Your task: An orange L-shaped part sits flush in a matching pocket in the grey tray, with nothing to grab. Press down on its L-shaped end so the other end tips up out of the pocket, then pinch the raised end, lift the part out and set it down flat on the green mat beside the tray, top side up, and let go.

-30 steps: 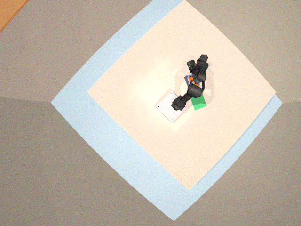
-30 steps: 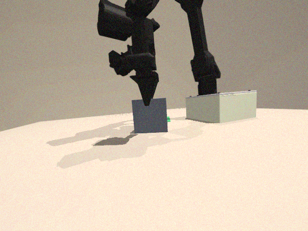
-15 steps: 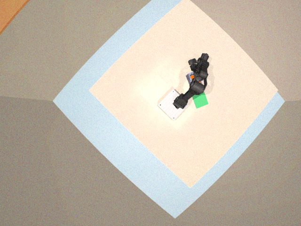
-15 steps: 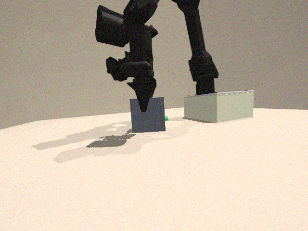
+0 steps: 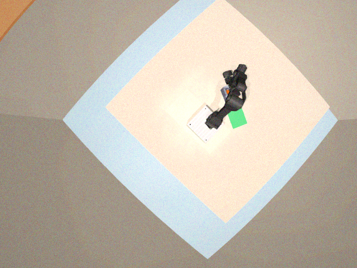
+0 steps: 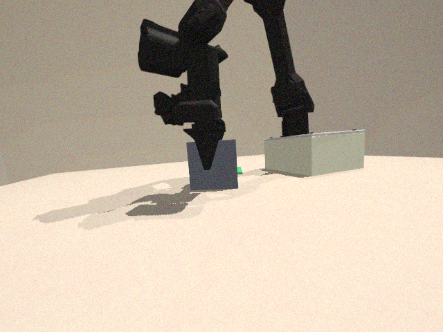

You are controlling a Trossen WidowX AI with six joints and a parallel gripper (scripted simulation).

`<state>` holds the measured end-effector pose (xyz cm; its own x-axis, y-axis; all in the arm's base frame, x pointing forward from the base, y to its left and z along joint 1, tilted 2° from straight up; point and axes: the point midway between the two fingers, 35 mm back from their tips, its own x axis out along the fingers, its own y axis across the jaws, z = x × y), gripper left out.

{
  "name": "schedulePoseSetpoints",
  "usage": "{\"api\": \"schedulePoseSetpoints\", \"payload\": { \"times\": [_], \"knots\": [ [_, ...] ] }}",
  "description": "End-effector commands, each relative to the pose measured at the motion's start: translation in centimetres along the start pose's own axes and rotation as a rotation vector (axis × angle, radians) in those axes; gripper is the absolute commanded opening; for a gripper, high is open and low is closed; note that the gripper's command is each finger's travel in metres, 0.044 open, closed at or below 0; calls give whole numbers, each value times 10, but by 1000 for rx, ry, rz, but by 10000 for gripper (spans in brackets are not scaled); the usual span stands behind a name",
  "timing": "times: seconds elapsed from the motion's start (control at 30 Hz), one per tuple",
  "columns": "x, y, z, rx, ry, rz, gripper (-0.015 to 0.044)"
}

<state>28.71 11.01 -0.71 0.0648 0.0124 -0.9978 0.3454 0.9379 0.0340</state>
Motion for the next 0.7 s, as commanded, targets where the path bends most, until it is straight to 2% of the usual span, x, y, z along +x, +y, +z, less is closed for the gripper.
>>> {"api": "schedulePoseSetpoints", "payload": {
  "times": [0.0,0.67],
  "knots": [
    [3,-4,-3,1,8,-15,180],
    [-6,5,-2,1,5,-8,180]
  ]
}}
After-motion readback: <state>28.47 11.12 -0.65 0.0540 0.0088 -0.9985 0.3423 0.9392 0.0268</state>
